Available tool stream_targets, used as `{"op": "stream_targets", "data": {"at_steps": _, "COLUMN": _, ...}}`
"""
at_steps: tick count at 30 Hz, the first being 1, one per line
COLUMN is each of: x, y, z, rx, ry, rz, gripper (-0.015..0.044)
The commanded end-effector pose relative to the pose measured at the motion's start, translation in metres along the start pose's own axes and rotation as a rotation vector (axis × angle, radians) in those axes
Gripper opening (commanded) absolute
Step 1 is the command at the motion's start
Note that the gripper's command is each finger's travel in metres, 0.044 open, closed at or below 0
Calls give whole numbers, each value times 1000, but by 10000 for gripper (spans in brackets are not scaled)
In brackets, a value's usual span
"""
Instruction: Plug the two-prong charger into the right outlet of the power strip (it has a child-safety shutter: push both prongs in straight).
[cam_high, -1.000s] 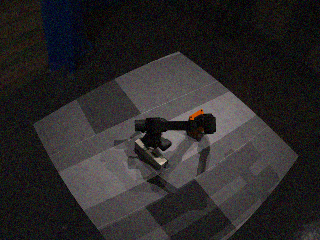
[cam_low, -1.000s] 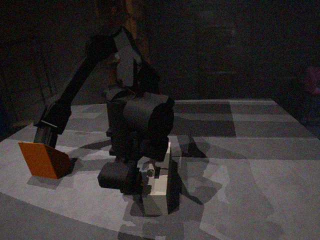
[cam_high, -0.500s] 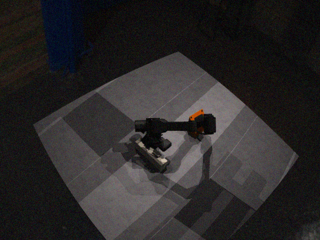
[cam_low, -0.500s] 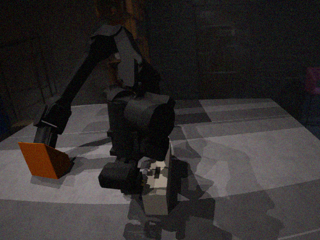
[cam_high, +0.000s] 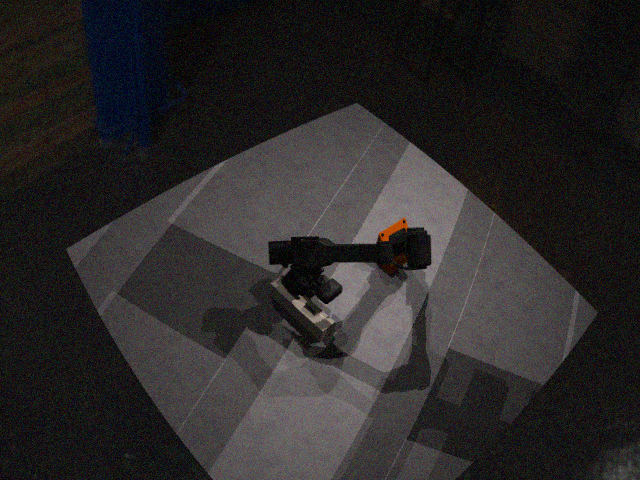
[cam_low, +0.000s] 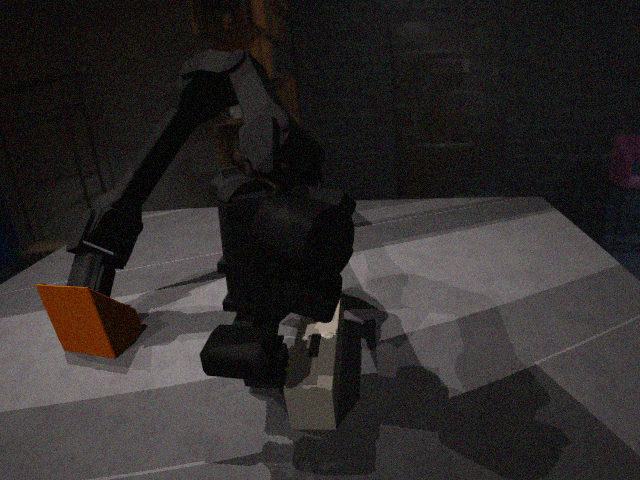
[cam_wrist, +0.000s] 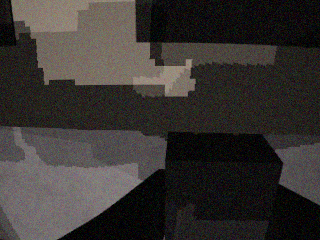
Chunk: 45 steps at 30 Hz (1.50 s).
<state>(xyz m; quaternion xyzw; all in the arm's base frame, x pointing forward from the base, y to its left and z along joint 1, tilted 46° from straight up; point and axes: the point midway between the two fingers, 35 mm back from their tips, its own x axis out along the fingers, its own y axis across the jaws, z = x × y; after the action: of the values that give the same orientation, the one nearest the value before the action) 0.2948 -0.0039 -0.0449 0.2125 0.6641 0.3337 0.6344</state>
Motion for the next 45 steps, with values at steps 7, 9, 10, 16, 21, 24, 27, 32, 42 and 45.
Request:
{"op": "stream_targets", "data": {"at_steps": 7, "x": -1, "y": 0, "z": 4, "rx": 3, "ry": -5, "rz": 1, "gripper": 0}}
{"op": "stream_targets", "data": {"at_steps": 9, "x": -1, "y": 0, "z": 4, "rx": 3, "ry": -5, "rz": 1, "gripper": 0}}
{"op": "stream_targets", "data": {"at_steps": 10, "x": -1, "y": 0, "z": 5, "rx": 3, "ry": -5, "rz": 1, "gripper": 0}}
{"op": "stream_targets", "data": {"at_steps": 16, "x": -2, "y": 0, "z": 6, "rx": 3, "ry": -5, "rz": 1, "gripper": 0}}
{"op": "stream_targets", "data": {"at_steps": 21, "x": -1, "y": 0, "z": 7, "rx": 3, "ry": -5, "rz": 1, "gripper": 0}}
{"op": "stream_targets", "data": {"at_steps": 24, "x": -1, "y": 0, "z": 7, "rx": 3, "ry": -5, "rz": 1, "gripper": 0}}
{"op": "stream_targets", "data": {"at_steps": 27, "x": -1, "y": 0, "z": 8, "rx": 3, "ry": -5, "rz": 1, "gripper": 0}}
{"op": "stream_targets", "data": {"at_steps": 32, "x": -2, "y": 0, "z": 10, "rx": 3, "ry": -5, "rz": 1, "gripper": 0}}
{"op": "stream_targets", "data": {"at_steps": 42, "x": -2, "y": 0, "z": 14, "rx": 3, "ry": -5, "rz": 1, "gripper": 0}}
{"op": "stream_targets", "data": {"at_steps": 45, "x": -2, "y": 0, "z": 15, "rx": 3, "ry": -5, "rz": 1, "gripper": 0}}
